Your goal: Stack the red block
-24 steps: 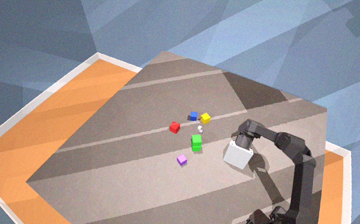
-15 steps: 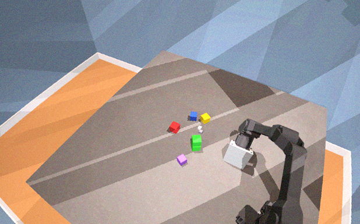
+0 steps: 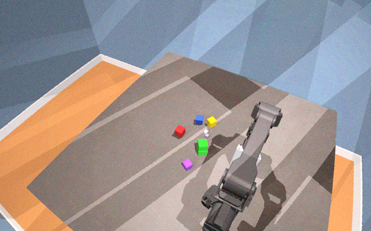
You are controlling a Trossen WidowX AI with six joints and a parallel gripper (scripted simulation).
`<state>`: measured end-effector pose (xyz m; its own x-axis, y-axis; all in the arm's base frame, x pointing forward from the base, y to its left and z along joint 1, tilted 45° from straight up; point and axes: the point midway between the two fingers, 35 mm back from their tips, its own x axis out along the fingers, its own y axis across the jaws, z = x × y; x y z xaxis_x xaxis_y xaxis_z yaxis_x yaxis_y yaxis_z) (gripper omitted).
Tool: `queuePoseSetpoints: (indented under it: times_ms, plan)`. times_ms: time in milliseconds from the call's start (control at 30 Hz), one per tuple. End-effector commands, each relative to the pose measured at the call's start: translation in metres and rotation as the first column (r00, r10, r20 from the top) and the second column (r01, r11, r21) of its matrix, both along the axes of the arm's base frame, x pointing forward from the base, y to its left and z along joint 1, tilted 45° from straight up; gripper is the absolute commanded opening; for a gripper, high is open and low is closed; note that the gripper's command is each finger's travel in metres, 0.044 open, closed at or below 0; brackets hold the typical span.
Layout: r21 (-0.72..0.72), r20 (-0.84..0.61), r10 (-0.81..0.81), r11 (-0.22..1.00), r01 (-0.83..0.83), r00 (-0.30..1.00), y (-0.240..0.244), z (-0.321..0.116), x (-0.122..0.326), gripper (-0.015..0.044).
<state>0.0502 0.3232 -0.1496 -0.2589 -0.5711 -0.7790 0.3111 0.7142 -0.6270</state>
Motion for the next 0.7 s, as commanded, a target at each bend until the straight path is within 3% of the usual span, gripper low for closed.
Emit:
queuePoseSetpoints:
  times_ms: [0,333,667]
  plan:
    - [0.023,-0.004,-0.005,1.0,0.005,1.0,-0.007,0.008,0.032,0.044]
    - [0.092,0.02,0.02,0.996,-0.021,1.0,-0.04,0.033,0.125,0.044]
    - [0.11,0.069,0.084,0.99,-0.091,0.994,-0.106,0.065,0.215,0.044]
